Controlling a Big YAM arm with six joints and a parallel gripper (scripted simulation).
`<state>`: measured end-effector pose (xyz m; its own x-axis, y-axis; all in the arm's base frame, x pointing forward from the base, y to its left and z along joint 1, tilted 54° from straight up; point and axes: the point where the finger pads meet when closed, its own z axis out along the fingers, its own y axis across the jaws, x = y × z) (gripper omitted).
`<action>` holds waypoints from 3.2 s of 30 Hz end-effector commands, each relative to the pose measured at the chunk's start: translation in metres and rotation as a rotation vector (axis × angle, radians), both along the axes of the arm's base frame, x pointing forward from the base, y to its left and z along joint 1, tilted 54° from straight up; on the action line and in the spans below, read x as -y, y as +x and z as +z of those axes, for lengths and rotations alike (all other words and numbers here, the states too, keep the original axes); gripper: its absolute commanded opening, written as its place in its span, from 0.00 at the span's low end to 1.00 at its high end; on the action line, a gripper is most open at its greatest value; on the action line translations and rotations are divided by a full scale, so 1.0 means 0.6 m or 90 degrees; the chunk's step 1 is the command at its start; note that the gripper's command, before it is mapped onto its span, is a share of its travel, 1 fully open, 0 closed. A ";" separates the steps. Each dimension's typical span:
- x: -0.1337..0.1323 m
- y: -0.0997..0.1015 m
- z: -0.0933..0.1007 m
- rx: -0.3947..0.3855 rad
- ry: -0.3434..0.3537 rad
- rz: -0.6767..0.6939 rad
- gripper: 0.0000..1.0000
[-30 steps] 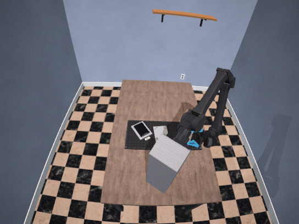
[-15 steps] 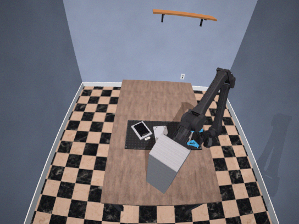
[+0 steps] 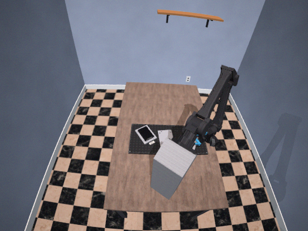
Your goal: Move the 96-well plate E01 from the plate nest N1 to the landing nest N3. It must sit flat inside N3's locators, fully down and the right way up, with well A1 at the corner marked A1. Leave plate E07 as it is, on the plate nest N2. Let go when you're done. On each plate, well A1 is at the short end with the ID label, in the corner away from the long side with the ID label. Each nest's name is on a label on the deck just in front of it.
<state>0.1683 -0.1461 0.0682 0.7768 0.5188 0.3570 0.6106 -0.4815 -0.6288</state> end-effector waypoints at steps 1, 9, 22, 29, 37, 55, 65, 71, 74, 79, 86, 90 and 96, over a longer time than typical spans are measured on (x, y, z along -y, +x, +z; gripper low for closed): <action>0.000 0.009 0.009 0.040 -0.018 0.044 1.00; -0.014 0.037 0.021 0.120 -0.052 0.185 1.00; -0.024 0.096 0.052 0.239 -0.107 0.387 1.00; -0.039 0.125 0.071 0.308 -0.132 0.518 1.00; -0.059 0.149 0.092 0.362 -0.144 0.632 1.00; -0.117 0.221 0.156 0.516 -0.197 0.941 1.00; -0.164 0.254 0.203 0.603 -0.223 1.137 1.00; -0.185 0.265 0.223 0.636 -0.233 1.216 1.00; -0.203 0.273 0.241 0.660 -0.241 1.275 1.00; -0.230 0.267 0.244 0.688 -0.232 1.373 1.00; -0.252 0.280 0.260 0.713 -0.251 1.474 1.00; -0.248 0.317 0.228 0.695 -0.245 1.499 1.00; -0.253 0.366 0.217 0.687 -0.283 1.542 1.00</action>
